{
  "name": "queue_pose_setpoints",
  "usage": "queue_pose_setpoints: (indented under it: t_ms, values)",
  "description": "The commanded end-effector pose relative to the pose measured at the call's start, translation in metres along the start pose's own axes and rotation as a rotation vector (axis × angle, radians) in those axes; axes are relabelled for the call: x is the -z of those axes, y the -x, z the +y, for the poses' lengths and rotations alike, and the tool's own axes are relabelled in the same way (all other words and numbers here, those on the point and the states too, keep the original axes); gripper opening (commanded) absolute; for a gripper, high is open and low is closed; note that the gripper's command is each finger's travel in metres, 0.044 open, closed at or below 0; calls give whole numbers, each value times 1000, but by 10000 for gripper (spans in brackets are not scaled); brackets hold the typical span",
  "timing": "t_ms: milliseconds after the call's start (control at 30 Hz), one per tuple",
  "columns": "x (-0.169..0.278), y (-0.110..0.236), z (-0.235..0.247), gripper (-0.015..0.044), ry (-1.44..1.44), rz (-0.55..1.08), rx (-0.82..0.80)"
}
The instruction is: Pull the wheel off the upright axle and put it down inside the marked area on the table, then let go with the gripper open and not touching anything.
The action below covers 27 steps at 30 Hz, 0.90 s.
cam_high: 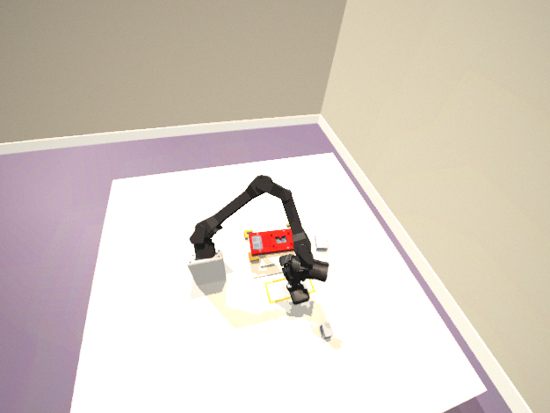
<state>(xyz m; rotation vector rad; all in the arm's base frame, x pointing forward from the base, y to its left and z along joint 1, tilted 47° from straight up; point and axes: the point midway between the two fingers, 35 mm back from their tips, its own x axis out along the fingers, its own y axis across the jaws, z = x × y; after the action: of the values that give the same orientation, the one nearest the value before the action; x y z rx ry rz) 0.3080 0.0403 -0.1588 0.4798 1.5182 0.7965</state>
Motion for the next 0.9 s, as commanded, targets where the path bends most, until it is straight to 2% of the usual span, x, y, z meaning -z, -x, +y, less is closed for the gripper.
queue_pose_setpoints:
  t_ms: [0, 33, 400, 600, 700, 733, 867]
  values:
    - [3, -8, 1, 0, -10, -4, -7]
    - [3, -8, 1, 0, -10, -4, -7]
    - [1, -2, 0, 289, -5, 3, -2]
    - [2, 53, -1, 300, -10, -4, -3]
    - [2, 56, 0, 300, -10, -4, -4]
    - [7, 48, 0, 326, -24, -2, -11]
    - [45, 79, 15, 431, -20, -2, -2]
